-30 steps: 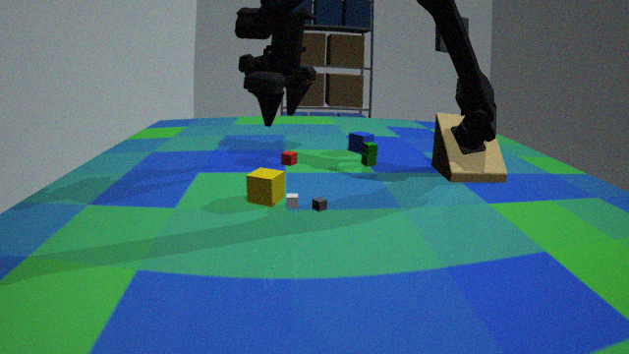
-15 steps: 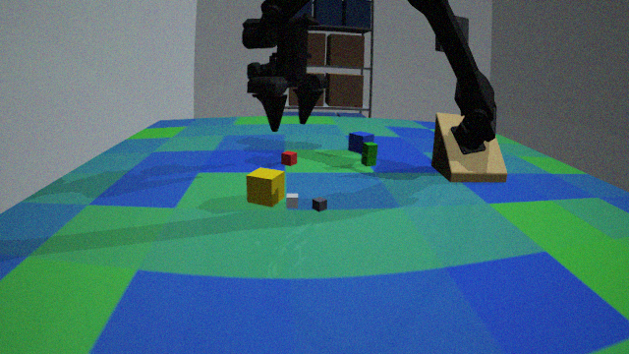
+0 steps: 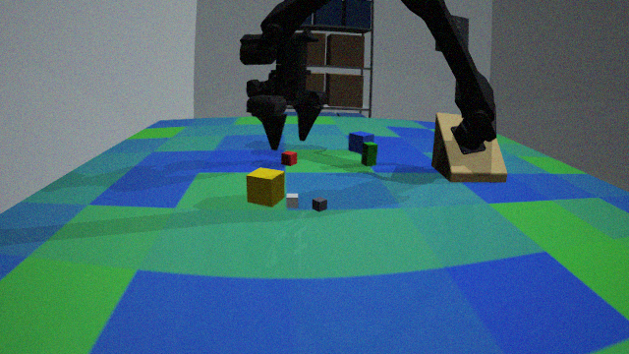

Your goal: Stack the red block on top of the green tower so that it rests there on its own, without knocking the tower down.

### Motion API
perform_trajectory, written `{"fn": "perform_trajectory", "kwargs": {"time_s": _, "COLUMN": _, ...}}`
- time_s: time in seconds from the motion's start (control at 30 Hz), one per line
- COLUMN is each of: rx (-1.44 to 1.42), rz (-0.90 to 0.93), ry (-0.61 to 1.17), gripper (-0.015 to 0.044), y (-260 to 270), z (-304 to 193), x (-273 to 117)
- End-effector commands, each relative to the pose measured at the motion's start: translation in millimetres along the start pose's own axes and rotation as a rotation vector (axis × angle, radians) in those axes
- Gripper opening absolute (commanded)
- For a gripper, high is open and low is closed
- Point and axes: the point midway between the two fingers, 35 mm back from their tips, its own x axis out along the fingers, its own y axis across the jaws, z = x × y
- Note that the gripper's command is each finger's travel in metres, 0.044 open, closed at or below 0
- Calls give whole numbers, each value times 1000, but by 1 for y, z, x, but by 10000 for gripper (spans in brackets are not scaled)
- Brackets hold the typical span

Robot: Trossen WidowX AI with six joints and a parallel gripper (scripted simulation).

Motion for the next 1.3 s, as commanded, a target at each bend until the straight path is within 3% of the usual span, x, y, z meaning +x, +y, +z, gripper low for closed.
{"fn": "perform_trajectory", "kwargs": {"time_s": 0.0, "rx": 5, "rz": 3, "ry": 5, "gripper": 440, "y": 1, "z": -1, "x": 8}}
{"fn": "perform_trajectory", "kwargs": {"time_s": 1.0, "rx": 5, "rz": 4, "ry": 6, "gripper": 440, "y": 1, "z": -1, "x": 29}}
{"fn": "perform_trajectory", "kwargs": {"time_s": 1.27, "rx": 5, "rz": 4, "ry": 6, "gripper": 230, "y": 1, "z": -1, "x": 29}}
